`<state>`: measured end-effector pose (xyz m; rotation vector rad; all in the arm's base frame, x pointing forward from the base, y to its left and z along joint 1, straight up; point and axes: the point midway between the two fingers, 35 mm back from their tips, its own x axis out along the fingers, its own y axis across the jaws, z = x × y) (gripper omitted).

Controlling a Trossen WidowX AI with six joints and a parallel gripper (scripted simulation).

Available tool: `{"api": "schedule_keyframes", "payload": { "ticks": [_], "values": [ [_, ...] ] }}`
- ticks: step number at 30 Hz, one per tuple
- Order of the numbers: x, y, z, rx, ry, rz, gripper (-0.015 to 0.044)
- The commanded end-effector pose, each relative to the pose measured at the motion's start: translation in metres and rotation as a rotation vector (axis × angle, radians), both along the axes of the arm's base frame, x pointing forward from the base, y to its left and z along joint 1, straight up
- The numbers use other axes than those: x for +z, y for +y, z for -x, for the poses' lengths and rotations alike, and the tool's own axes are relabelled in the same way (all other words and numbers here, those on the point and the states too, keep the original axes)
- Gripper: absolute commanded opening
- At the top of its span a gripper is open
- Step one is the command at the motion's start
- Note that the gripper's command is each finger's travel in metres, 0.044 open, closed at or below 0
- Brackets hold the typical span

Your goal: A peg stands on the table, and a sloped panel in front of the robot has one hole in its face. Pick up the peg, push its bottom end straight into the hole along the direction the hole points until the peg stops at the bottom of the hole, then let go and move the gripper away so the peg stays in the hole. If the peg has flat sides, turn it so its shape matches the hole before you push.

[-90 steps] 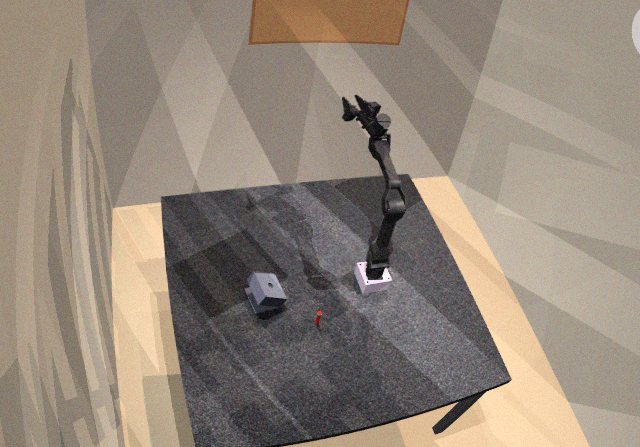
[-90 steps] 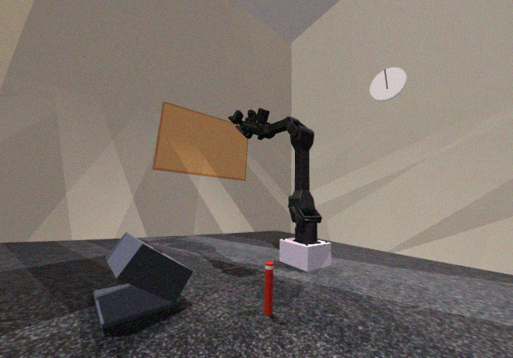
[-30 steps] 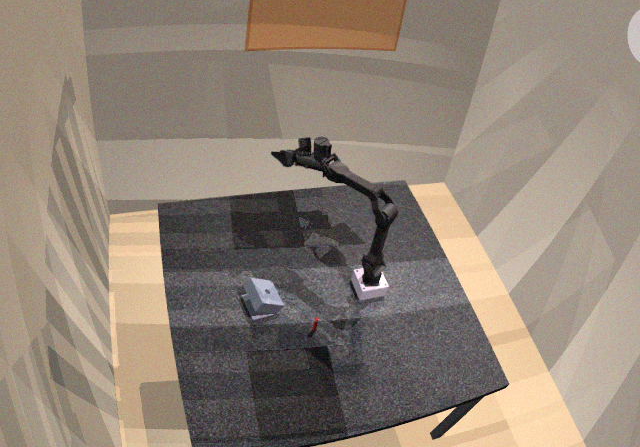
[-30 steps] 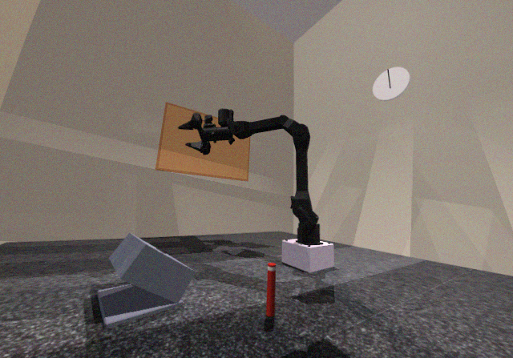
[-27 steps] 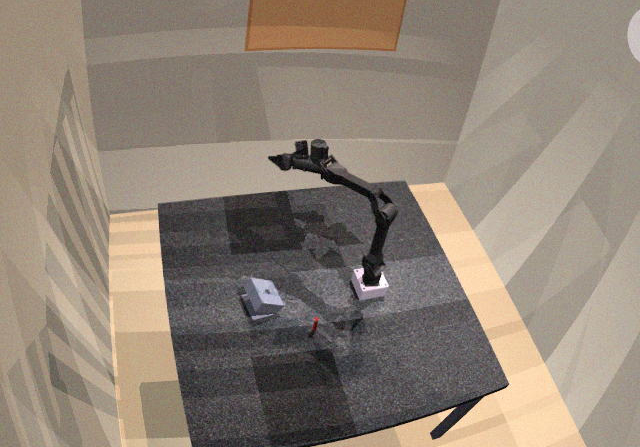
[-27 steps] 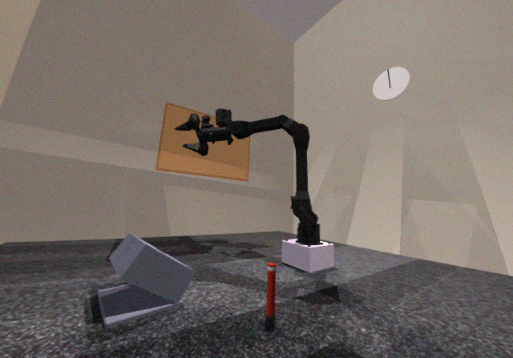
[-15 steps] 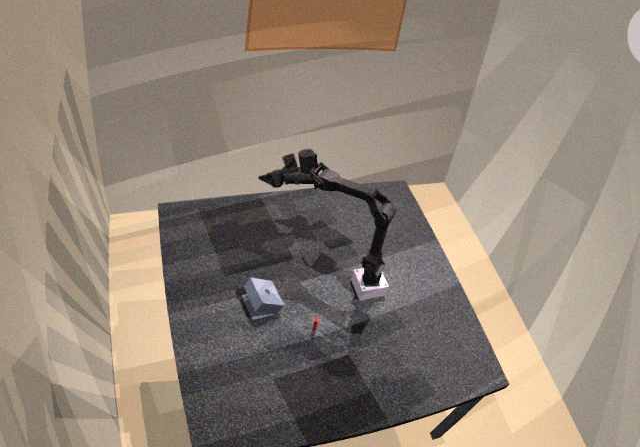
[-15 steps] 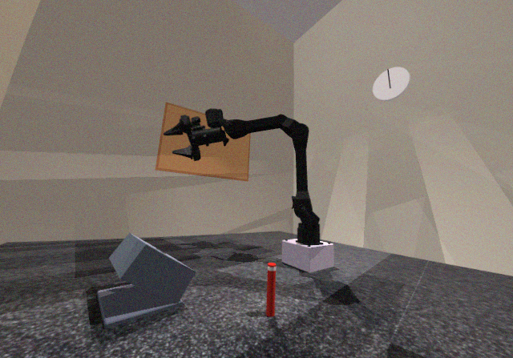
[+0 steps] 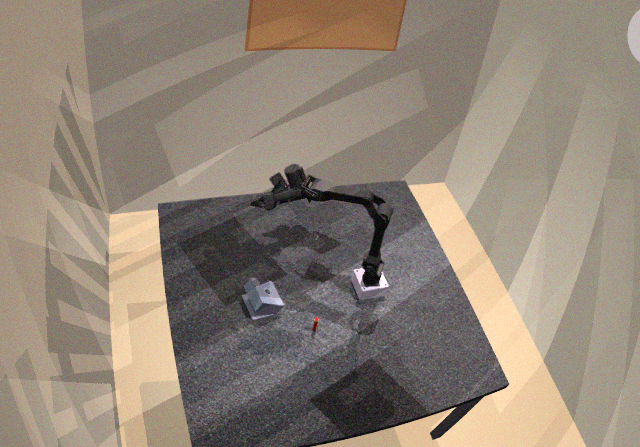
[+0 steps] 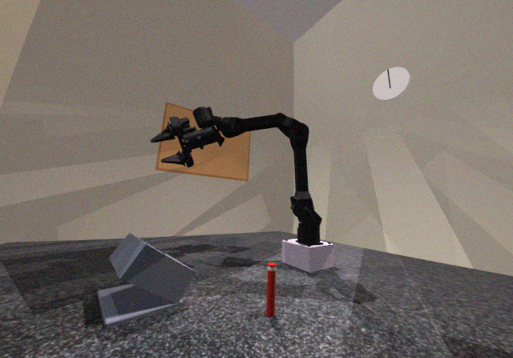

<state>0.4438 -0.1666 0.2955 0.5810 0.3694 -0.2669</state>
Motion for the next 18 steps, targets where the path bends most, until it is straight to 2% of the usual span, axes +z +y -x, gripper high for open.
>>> {"api": "schedule_keyframes", "payload": {
  "ticks": [1, 18],
  "values": [
    [-0.013, 0.021, -0.005, 0.038, 0.046, -0.010, 0.0440],
    [-0.068, 0.114, -0.008, 0.211, 0.251, -0.038, 0.0440]
  ]
}}
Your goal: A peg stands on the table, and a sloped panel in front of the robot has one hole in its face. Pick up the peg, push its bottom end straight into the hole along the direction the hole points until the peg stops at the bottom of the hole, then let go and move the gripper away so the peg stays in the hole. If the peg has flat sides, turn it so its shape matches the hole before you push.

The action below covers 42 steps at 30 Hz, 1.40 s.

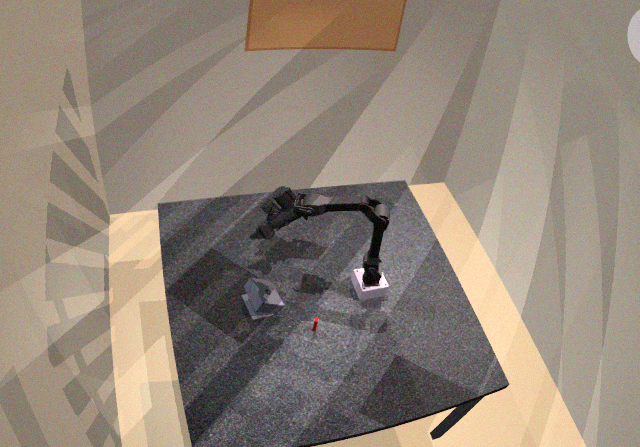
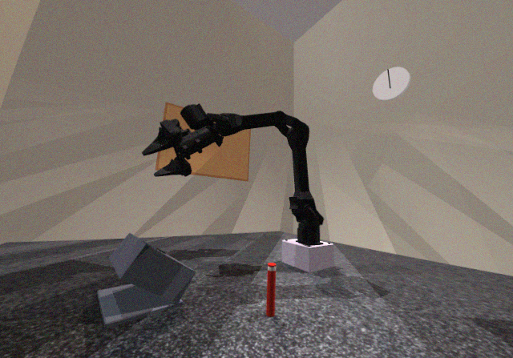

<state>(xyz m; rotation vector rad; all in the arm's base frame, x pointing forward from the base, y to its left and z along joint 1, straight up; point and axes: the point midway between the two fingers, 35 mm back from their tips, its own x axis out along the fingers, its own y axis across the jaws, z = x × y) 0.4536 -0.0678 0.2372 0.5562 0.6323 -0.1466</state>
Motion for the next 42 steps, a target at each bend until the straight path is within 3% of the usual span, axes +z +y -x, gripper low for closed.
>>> {"api": "schedule_keyframes", "payload": {
  "ticks": [1, 21, 42],
  "values": [
    [-0.012, 0.021, 0.002, 0.041, 0.048, 0.003, 0.0440],
    [-0.069, 0.123, 0.034, 0.253, 0.292, 0.038, 0.0440],
    [-0.120, 0.205, 0.101, 0.488, 0.549, 0.163, 0.0440]
  ]
}}
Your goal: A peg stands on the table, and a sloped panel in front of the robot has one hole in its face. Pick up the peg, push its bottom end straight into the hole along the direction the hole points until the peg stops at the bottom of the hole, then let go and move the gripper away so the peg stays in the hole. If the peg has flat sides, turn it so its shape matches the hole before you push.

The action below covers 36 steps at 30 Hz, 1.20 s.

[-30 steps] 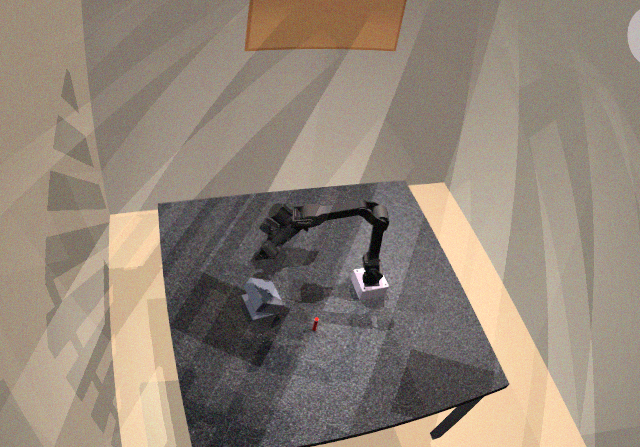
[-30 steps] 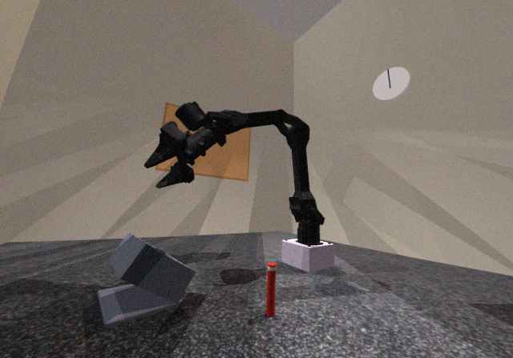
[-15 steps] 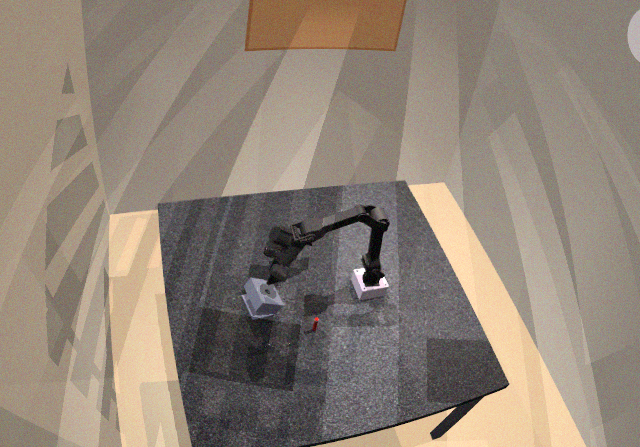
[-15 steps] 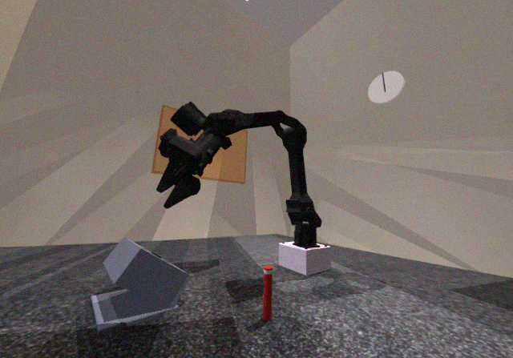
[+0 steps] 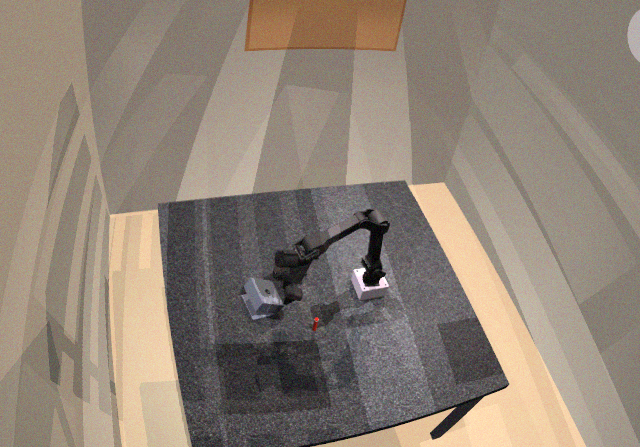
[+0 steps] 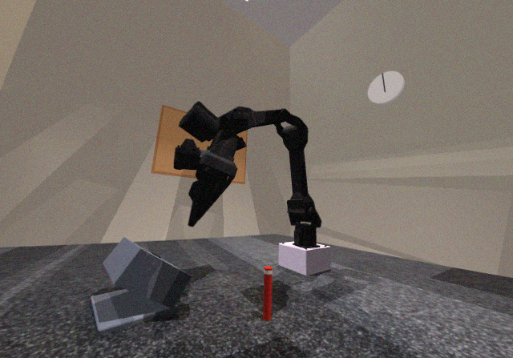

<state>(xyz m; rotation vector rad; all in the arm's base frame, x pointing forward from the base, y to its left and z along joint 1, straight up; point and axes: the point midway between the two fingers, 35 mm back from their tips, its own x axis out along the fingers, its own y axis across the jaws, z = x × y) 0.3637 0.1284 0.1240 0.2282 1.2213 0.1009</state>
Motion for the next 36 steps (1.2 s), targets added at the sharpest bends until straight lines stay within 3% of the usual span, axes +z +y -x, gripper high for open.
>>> {"api": "schedule_keyframes", "payload": {
  "ticks": [1, 27, 36],
  "values": [
    [-0.009, 0.012, 0.015, 0.051, 0.043, 0.032, 0.0440],
    [-0.048, 0.068, 0.112, 0.360, 0.280, 0.251, 0.0440],
    [-0.054, 0.069, 0.114, 0.368, 0.285, 0.257, 0.0440]
  ]
}}
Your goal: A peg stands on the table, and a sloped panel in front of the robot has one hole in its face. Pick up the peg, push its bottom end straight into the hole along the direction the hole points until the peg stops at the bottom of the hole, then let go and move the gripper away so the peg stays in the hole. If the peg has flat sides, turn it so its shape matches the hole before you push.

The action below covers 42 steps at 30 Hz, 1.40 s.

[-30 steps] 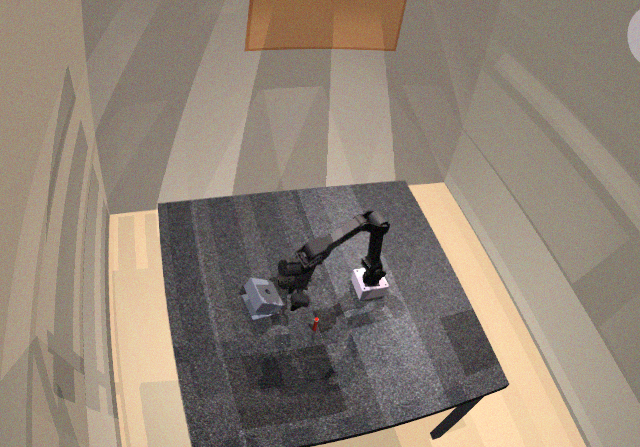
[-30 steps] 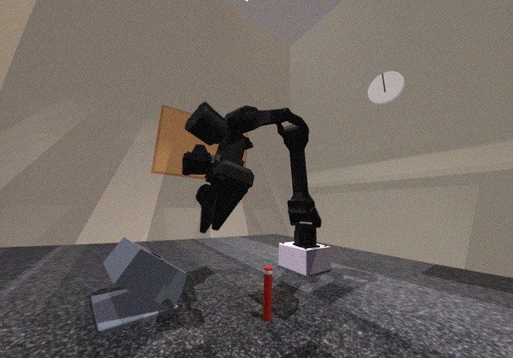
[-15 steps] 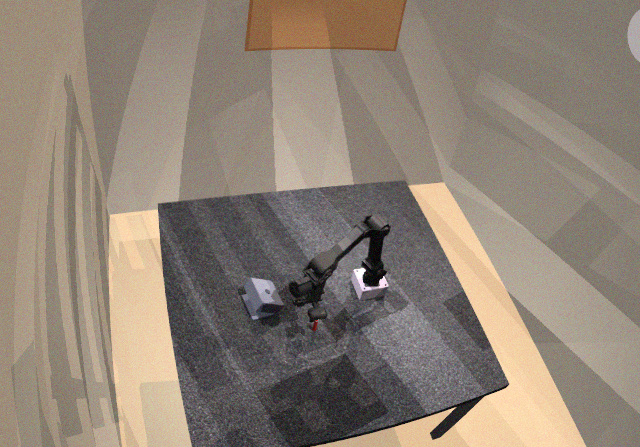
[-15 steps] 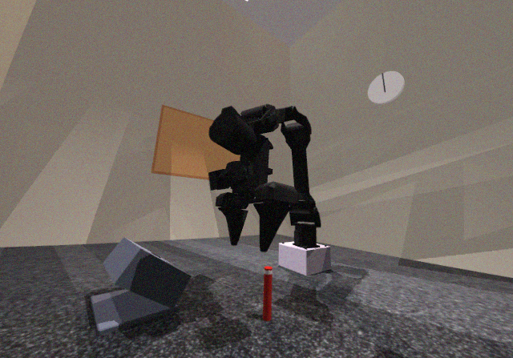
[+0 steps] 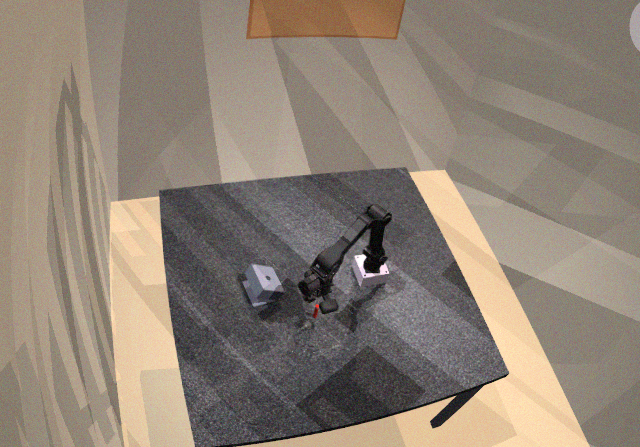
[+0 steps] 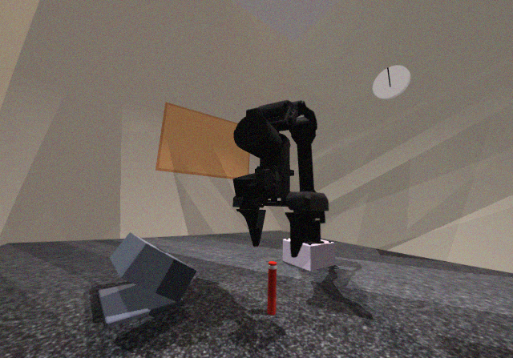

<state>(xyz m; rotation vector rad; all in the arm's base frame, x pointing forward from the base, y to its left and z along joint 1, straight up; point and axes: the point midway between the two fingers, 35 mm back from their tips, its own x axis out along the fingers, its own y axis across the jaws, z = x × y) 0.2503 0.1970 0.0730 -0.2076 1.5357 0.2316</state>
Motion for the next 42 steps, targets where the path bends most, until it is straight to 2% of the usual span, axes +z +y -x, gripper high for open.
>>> {"api": "schedule_keyframes", "payload": {
  "ticks": [1, 37, 42],
  "values": [
    [-0.005, 0.000, 0.000, 0.007, 0.000, 0.004, 0.0440],
    [-0.061, 0.000, -0.001, 0.007, 0.000, 0.004, 0.0440],
    [-0.058, 0.001, -0.001, 0.004, 0.003, 0.003, 0.0309]
  ]
}}
